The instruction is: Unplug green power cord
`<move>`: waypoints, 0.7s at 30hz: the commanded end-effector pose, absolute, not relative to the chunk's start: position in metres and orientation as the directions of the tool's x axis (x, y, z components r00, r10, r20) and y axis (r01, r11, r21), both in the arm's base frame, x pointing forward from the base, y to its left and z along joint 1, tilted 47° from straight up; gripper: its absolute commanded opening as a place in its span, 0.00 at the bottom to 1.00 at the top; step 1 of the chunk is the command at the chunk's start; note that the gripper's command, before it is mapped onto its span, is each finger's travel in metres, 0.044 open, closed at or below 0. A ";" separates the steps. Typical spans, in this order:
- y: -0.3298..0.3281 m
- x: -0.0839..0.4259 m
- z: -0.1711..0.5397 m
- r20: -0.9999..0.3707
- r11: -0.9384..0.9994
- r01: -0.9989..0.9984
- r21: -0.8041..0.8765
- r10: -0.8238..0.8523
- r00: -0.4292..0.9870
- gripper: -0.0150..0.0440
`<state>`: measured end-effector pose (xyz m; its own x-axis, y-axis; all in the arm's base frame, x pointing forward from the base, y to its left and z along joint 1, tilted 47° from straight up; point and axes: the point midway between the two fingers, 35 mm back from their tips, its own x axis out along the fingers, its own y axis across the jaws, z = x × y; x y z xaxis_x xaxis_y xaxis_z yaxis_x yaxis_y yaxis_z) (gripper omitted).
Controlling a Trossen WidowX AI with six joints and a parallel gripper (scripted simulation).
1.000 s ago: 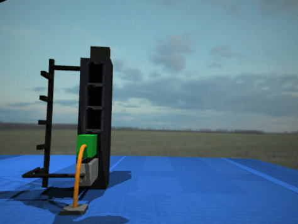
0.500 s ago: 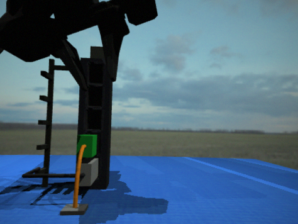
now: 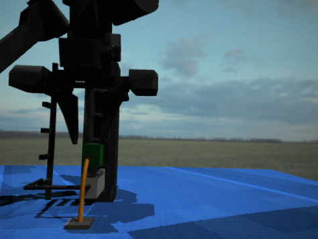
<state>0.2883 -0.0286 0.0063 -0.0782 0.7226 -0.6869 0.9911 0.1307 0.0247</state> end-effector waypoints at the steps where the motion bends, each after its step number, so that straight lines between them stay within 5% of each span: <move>1: -0.025 0.287 0.009 -0.687 0.143 0.989 0.023 0.721 -0.088 0.53; 21: -0.003 0.282 0.033 -0.686 0.143 0.990 0.023 0.723 -0.088 0.53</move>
